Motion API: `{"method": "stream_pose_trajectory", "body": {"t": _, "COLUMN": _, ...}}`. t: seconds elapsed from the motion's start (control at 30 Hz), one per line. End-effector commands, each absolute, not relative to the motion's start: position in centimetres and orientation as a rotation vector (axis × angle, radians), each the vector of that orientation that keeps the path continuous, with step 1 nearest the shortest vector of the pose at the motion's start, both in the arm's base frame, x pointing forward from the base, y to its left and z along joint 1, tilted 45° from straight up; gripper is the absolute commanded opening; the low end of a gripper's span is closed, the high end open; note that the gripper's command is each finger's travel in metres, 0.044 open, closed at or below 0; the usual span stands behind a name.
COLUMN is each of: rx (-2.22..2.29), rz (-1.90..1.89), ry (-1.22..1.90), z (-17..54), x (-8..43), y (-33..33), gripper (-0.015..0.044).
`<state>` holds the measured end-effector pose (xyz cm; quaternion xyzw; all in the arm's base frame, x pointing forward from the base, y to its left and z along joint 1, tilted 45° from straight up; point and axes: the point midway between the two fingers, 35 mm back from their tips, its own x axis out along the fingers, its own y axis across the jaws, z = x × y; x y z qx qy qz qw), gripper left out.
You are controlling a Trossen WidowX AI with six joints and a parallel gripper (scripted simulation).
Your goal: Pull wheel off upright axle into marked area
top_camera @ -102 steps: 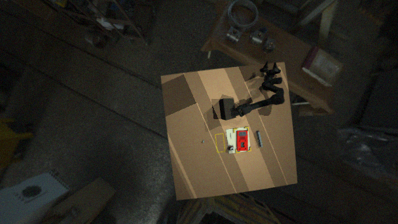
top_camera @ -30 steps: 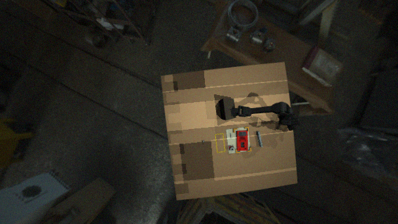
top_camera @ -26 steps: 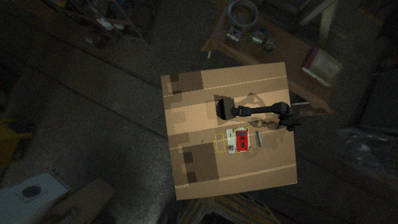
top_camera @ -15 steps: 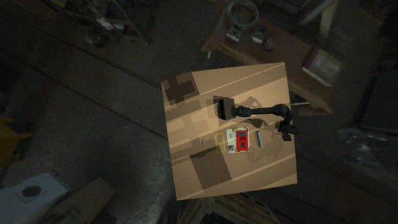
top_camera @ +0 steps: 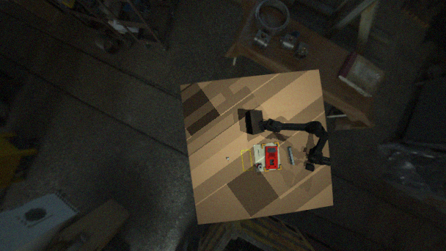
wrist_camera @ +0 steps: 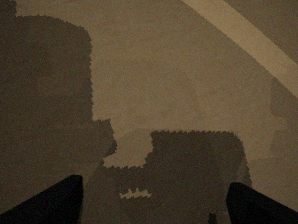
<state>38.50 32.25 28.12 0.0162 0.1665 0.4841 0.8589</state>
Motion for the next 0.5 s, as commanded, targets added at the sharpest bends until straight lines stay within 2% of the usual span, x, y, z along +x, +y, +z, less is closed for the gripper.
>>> {"method": "stream_pose_trajectory", "body": {"t": 0.0, "rx": 0.110, "rz": 0.937, "ry": 0.490, "z": 25.4, "x": 40.9, "y": 29.7, "gripper": 0.0300}}
{"method": "stream_pose_trajectory", "body": {"t": 0.47, "rx": 0.508, "rz": 0.509, "ry": 1.021, "z": 14.5, "x": 45.7, "y": 16.7, "gripper": 0.0300}}
